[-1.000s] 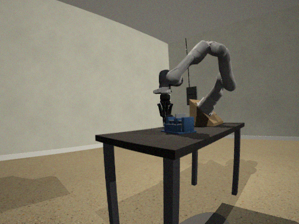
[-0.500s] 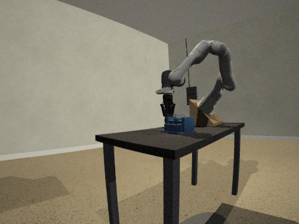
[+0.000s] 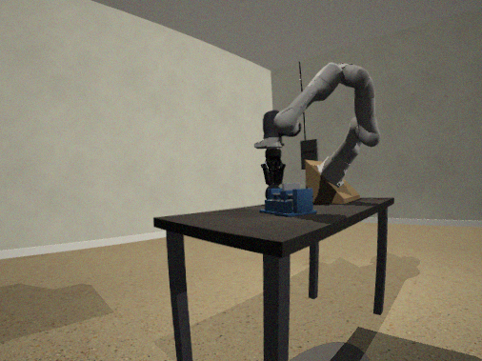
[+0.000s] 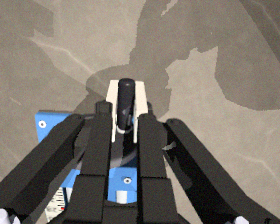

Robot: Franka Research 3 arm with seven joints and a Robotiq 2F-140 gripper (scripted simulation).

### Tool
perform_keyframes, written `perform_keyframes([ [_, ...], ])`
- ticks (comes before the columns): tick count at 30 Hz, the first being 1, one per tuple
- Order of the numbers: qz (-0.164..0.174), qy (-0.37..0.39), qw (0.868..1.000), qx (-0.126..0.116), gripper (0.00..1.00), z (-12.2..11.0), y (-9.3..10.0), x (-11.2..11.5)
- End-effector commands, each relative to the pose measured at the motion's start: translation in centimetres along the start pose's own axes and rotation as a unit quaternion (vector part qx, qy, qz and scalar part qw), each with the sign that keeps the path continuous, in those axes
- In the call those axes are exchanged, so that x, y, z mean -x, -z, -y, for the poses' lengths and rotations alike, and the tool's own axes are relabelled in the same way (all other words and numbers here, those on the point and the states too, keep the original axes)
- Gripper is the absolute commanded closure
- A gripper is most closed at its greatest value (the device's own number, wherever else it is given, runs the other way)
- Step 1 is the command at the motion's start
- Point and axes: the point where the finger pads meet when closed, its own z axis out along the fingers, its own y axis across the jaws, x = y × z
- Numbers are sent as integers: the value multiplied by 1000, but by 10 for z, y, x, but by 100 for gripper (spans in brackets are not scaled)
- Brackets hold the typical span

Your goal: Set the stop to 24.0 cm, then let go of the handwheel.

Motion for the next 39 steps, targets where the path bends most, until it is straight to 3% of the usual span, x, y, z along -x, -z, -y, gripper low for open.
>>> perform_keyframes([
  [1,1,2,1000,1,96,-2,7,-1],
  [15,1,2,1000,1,96,6,34,-1],
  [39,1,2,1000,1,96,25,43,-1],
])
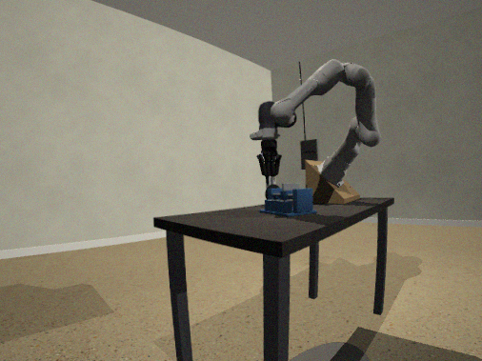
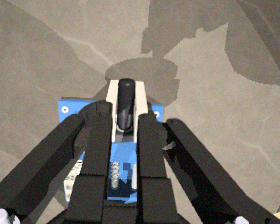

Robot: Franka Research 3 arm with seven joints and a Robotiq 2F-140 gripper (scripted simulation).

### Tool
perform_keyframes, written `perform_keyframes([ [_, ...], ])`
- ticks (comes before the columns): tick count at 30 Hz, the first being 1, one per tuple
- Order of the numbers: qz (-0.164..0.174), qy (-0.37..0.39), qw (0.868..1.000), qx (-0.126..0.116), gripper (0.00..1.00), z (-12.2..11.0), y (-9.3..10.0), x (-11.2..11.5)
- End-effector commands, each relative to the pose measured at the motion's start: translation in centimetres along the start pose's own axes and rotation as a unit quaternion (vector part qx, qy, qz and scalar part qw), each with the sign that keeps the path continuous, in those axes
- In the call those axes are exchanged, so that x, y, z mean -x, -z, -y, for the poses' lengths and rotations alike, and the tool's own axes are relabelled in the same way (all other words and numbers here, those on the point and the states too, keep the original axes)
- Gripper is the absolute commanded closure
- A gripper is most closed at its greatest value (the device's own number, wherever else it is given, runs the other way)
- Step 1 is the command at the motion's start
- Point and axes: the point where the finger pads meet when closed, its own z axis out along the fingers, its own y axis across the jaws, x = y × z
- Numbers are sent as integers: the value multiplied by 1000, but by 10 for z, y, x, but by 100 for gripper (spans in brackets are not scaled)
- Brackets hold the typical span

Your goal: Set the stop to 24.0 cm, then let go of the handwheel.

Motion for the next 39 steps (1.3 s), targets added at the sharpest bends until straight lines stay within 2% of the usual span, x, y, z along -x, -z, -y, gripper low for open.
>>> perform_keyframes([
  [1,-3,-3,1000,-2,96,6,0,-1],
  [39,-3,-3,1000,-2,96,23,-3,-1],
])
